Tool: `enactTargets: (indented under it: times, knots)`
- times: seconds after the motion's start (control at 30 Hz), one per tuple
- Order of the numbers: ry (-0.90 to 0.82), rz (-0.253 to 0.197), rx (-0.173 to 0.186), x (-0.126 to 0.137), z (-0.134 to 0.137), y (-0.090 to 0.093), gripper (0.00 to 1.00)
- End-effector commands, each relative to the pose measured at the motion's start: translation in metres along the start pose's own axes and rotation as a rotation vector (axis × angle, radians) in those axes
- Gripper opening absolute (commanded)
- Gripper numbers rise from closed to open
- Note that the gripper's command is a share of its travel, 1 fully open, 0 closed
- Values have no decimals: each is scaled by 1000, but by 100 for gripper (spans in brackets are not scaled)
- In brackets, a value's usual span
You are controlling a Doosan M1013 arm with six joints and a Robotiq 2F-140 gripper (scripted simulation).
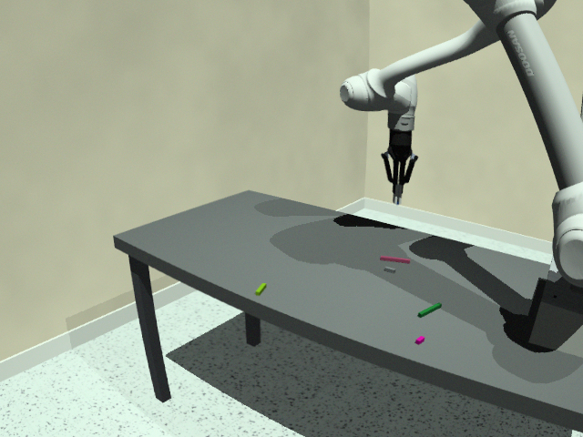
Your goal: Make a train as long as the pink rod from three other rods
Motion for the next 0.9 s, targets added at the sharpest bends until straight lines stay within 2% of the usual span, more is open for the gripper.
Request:
enactTargets:
  times: [0.0,0.43,0.5,0.53,0.87]
  knots:
    - [88,12,-7,42,10,-5,12]
    - [319,11,-8,154,55,-4,12]
    - [319,11,-8,154,55,-4,12]
    - [363,11,-9,176,65,-3,12]
    - [529,10,-10,256,107,6,12]
Point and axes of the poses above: the point where the finger pads meet when closed, its own y axis out along the fingers, its own z axis across the jaws, x = y × z, the point moved 8 cm from there along -y, back along the fingers, and after that the axes turned 5 degrees about y, right-handed, at the moved point
